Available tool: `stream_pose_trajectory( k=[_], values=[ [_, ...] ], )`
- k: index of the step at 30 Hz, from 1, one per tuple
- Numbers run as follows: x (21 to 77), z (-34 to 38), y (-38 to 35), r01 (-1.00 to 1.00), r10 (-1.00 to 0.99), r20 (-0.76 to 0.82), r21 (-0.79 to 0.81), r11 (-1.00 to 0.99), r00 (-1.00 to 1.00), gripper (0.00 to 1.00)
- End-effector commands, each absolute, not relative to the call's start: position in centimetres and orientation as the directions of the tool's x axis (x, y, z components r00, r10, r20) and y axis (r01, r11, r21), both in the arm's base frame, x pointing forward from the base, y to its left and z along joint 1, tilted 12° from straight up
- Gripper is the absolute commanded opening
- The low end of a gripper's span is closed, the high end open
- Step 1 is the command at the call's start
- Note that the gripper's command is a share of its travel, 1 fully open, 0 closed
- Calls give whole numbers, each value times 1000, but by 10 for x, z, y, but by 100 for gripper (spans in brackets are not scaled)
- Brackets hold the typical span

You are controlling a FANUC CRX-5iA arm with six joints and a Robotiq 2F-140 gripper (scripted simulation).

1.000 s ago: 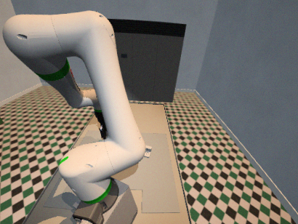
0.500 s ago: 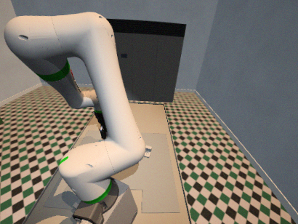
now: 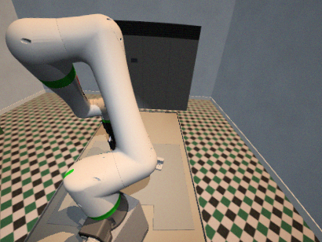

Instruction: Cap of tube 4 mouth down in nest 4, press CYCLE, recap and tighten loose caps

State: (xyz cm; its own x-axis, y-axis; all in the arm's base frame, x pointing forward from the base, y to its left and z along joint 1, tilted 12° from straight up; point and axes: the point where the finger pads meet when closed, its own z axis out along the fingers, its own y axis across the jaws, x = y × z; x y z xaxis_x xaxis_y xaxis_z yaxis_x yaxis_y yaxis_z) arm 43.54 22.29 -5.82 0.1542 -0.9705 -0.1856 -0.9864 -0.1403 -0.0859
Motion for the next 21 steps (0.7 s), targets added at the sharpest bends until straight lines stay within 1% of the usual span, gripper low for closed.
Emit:
stream_pose_trajectory(
  k=[1, 11, 18, 20, 21],
  values=[
    [435, -58, 223, -986, -970, -186, -86, -140, 154, 0],
    [435, -58, 223, -986, -970, -186, -86, -140, 154, 0],
    [435, -58, 223, -874, -864, -145, -144, -464, 483, 0],
    [435, -58, 223, -874, -864, -145, -144, -464, 483, 0],
    [435, -58, 223, -849, -839, -137, -151, -507, 526, 0]
  ],
)
